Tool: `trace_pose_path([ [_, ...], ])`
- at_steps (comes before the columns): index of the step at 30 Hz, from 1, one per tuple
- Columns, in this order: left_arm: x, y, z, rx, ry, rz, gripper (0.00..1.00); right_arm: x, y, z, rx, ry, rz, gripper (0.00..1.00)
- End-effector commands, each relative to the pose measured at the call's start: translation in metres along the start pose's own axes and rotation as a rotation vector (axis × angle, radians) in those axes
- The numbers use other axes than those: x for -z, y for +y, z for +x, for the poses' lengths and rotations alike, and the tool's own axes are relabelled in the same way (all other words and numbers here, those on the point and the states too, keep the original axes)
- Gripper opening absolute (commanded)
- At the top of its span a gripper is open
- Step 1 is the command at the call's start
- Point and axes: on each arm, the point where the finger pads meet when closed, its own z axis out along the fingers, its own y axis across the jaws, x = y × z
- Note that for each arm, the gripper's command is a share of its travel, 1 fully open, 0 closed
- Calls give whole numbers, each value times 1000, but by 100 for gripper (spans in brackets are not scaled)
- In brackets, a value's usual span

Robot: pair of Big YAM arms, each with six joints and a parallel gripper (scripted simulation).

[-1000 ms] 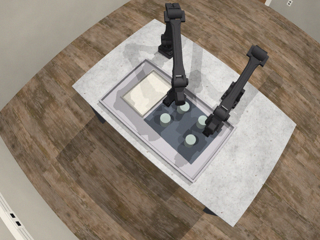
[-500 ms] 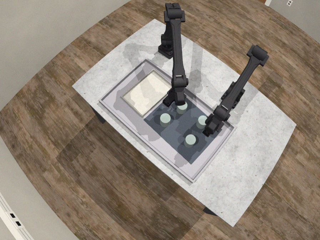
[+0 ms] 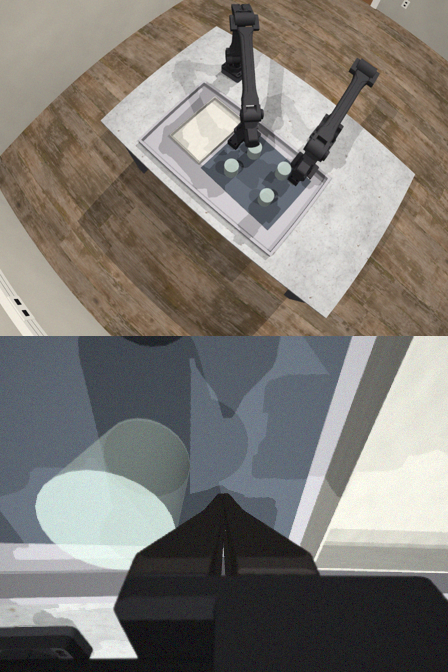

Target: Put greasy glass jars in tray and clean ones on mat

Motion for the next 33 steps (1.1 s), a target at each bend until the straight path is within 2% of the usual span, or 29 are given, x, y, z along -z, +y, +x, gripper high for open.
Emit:
trace_pose_path([
  [1, 12, -3, -7, 8, -15, 2, 23, 16, 8, -7, -1, -35, -40, 0],
  [4, 2, -14, -1, 34, -96, 8, 57, 16, 8, -7, -1, -35, -40, 0],
  [5, 0, -18, -1, 38, -135, 8, 60, 16, 8, -7, -1, -35, -40, 0],
  [9, -8, -37, 0, 46, -304, 16, 60, 16, 8, -7, -1, -35, -40, 0],
  [11, -8, -37, 0, 46, -304, 16, 60, 16, 8, -7, -1, -35, -40, 0],
  [15, -16, -53, 3, 40, -446, 25, 60, 16, 8, -7, -1, -35, -40, 0],
  [20, -24, -67, 7, 21, -573, 24, 60, 16, 8, -7, -1, -35, -40, 0],
  [28, -28, -71, 8, -8, -615, 8, 60, 16, 8, -7, -1, -35, -40, 0],
  [29, -19, -73, 0, -7, -626, 12, 60, 16, 8, -7, -1, -35, -40, 0],
  [33, -18, -73, 0, -7, -629, 12, 60, 42, 20, -17, -3, -63, -71, 0],
])
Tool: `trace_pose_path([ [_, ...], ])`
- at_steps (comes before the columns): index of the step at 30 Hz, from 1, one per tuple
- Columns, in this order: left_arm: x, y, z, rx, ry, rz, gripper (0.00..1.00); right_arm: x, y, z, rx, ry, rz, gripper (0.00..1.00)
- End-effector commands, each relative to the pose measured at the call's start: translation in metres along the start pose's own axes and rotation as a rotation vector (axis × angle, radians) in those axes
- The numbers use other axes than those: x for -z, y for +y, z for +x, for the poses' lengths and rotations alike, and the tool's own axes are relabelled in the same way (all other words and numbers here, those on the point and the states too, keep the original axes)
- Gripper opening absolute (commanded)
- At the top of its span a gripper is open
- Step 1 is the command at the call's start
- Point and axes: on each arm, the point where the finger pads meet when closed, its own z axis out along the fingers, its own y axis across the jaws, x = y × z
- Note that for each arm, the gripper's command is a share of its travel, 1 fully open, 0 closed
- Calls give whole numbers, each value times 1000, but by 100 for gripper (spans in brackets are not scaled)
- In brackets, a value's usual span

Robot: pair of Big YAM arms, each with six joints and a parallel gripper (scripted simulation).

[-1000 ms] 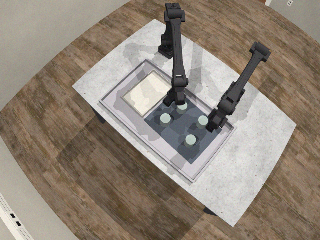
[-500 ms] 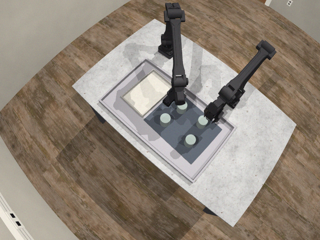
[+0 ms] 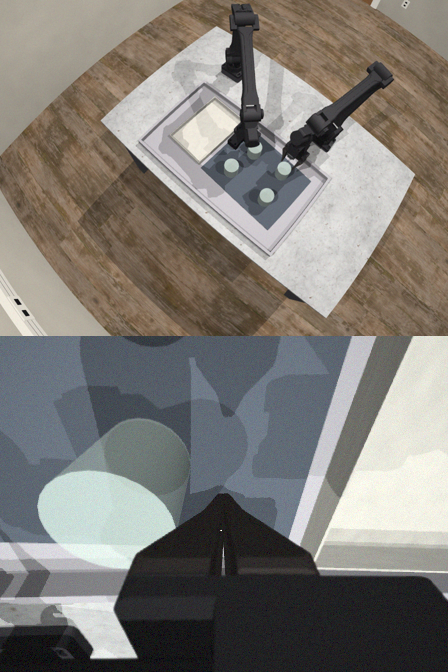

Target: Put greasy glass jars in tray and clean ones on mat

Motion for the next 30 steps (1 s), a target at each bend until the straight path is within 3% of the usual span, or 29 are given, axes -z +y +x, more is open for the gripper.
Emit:
trace_pose_path([
  [1, 7, -6, -26, 19, -71, 10, 60, 46, 22, -19, -4, -68, -76, 0],
  [13, 7, -3, -26, 27, -71, 6, 60, 118, 22, -12, 4, -74, -84, 0],
  [14, 7, -3, -26, 27, -71, 6, 60, 126, 22, -12, 7, -75, -85, 10],
  [16, 12, -3, -45, 30, -100, 3, 38, 135, 17, -19, 12, -76, -83, 10],
  [18, 12, 1, -65, 19, -141, -18, 15, 127, 14, -33, 21, -64, -67, 10],
  [19, 12, 4, -78, 20, -167, -34, 10, 119, 15, -43, 31, -61, -62, 10],
  [23, 11, 18, -121, 22, -234, -110, 10, 92, 11, -82, 47, -56, -51, 10],
  [27, 1, 36, -153, 6, -220, -193, 10, 64, 2, -121, 35, -51, -43, 10],
  [30, 1, 40, -168, 1, -214, -209, 10, 58, -1, -129, 31, -50, -41, 10],
])
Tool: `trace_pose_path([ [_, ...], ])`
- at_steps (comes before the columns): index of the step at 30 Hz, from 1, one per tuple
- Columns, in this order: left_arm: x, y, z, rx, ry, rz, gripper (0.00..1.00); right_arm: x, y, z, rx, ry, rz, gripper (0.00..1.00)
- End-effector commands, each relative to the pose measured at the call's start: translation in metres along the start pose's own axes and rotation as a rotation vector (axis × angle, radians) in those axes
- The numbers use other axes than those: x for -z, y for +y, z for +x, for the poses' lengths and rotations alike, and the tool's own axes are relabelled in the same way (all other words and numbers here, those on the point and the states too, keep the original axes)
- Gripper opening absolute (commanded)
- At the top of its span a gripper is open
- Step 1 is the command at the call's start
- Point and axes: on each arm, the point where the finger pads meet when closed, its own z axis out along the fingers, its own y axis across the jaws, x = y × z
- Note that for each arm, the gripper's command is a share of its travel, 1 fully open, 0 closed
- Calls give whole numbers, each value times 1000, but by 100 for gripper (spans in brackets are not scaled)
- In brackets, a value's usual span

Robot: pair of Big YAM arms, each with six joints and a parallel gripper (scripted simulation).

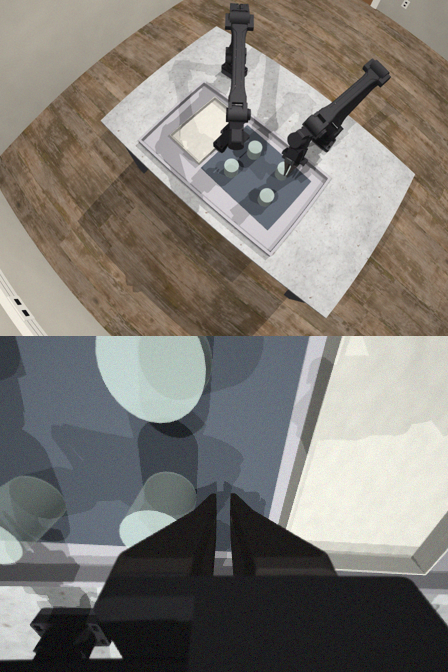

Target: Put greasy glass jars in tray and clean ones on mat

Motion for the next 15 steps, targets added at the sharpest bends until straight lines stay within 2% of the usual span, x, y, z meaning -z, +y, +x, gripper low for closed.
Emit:
trace_pose_path([
  [1, -30, 9, -83, -29, -35, -53, 10, -19, 6, -61, 18, -20, -13, 10],
  [6, -56, 16, -87, -80, 111, -50, 10, -34, -3, -78, -1, -13, -8, 10],
  [14, -94, 20, -78, -140, 363, 29, 10, -38, -4, -77, -17, -2, 0, 10],
  [15, -94, 20, -78, -140, 363, 29, 10, -38, -4, -77, -17, -2, 0, 10],
])
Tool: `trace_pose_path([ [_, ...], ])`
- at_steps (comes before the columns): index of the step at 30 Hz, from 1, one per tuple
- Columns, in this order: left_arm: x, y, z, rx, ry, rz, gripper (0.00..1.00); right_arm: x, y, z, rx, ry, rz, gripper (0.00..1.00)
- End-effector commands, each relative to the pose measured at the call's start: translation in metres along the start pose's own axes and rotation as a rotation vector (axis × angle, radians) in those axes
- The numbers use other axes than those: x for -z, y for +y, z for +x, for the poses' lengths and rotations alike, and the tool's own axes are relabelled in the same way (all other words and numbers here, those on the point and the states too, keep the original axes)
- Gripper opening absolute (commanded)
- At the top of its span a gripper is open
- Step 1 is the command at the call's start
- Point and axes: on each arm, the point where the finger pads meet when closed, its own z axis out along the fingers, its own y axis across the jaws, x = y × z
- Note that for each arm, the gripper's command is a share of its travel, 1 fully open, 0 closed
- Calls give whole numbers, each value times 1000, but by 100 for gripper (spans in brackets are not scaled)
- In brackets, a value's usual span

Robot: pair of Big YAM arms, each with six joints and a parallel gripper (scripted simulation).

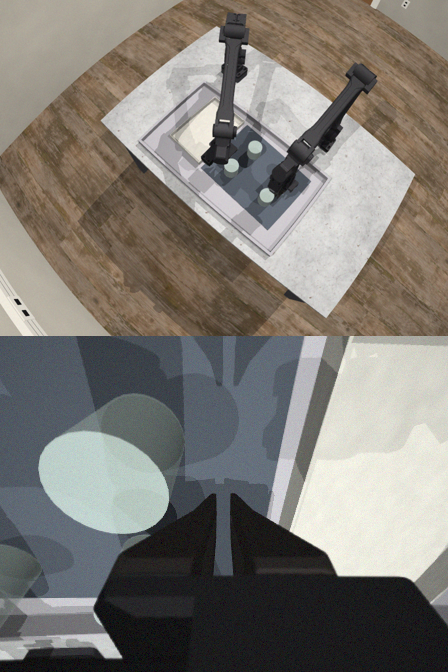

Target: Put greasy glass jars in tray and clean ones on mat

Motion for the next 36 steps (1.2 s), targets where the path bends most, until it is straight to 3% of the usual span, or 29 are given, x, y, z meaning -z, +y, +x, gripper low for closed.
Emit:
trace_pose_path([
  [1, -8, 8, -32, -53, 106, 24, 10, 16, 14, -28, 0, -47, -35, 10],
  [11, -46, 14, -23, -32, 378, 153, 10, 16, 14, -27, 1, -47, -35, 10],
  [16, -54, 9, 14, 46, 487, 173, 10, 16, 14, -27, 1, -47, -35, 10],
  [36, -75, -5, 21, 16, 477, 182, 10, 9, 17, -35, 9, -53, -39, 10],
])
